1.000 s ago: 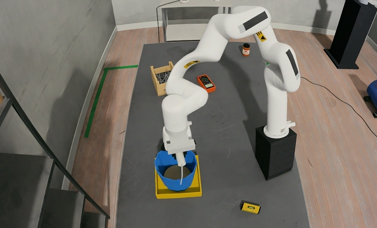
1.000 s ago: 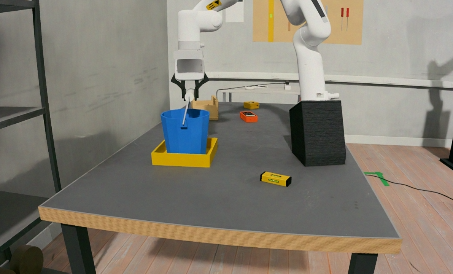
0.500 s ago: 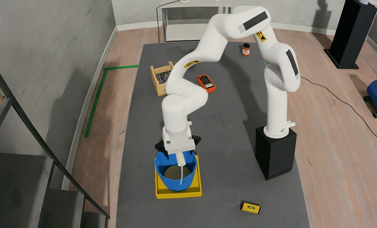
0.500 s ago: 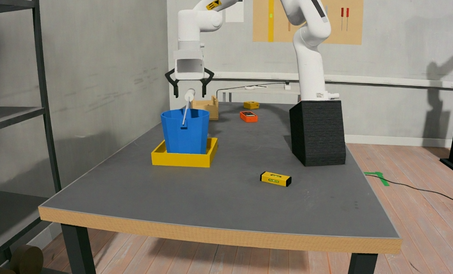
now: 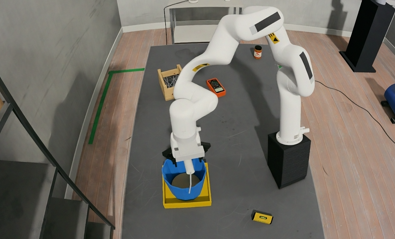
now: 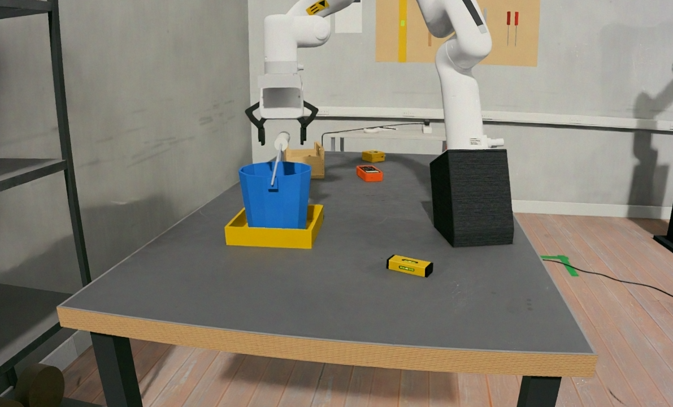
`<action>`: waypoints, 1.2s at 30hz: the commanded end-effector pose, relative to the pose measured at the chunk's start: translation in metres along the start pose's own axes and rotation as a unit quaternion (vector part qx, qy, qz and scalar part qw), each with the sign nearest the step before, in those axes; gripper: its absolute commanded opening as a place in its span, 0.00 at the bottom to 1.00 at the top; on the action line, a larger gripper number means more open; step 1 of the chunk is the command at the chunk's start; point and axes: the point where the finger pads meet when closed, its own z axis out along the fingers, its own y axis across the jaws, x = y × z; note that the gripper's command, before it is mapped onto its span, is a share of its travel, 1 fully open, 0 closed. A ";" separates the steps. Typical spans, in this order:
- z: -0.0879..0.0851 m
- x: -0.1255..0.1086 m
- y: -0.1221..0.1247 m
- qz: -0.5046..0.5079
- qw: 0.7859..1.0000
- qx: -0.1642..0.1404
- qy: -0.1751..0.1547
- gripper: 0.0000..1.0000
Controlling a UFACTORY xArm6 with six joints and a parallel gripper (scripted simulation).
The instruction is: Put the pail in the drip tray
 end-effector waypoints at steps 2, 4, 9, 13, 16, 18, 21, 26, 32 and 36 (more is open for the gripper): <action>-0.002 0.000 0.001 0.000 1.000 -0.002 0.001 1.00; -0.002 0.000 0.001 0.000 1.000 -0.002 0.001 1.00; -0.002 0.000 0.001 0.000 1.000 -0.002 0.001 1.00; -0.002 0.000 0.001 0.000 1.000 -0.002 0.001 1.00; -0.002 0.000 0.001 0.000 1.000 -0.002 0.001 1.00; -0.003 0.000 0.001 0.000 1.000 -0.002 0.001 1.00; -0.005 0.000 0.001 0.000 1.000 -0.002 0.001 1.00; -0.012 0.000 0.001 0.000 1.000 -0.002 0.001 1.00; -0.019 0.000 0.001 0.000 1.000 -0.002 0.001 1.00; -0.028 0.000 0.001 0.000 1.000 -0.002 0.001 1.00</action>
